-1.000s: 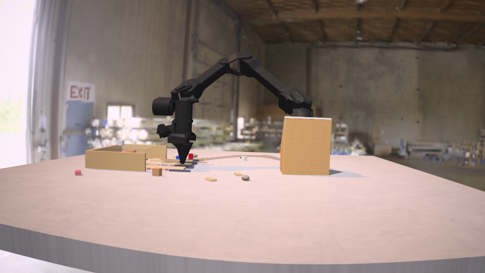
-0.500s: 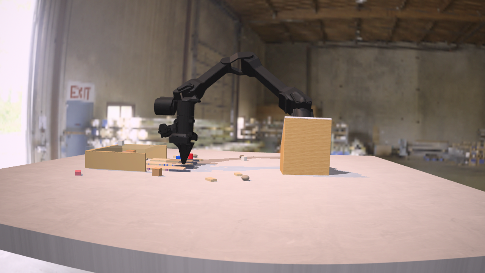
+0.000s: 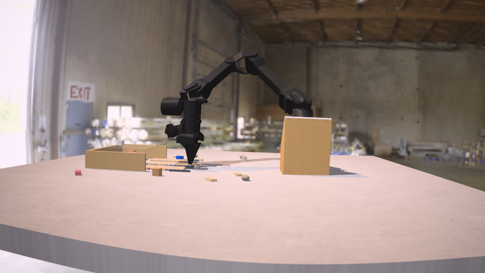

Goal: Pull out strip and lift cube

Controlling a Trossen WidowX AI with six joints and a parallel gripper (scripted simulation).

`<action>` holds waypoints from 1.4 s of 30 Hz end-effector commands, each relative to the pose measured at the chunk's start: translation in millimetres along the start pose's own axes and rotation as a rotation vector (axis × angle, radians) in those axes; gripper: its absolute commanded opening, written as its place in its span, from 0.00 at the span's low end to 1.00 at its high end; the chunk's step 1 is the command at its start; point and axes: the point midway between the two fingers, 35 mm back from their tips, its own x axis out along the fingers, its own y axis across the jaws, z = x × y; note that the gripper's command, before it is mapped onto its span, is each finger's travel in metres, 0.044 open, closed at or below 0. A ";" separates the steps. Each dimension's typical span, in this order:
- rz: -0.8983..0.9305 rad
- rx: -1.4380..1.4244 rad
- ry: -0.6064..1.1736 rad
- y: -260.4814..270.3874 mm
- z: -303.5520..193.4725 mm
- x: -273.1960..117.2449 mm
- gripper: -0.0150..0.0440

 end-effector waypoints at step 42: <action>0.002 -0.017 0.019 -0.9 -73.1 4.3 0.25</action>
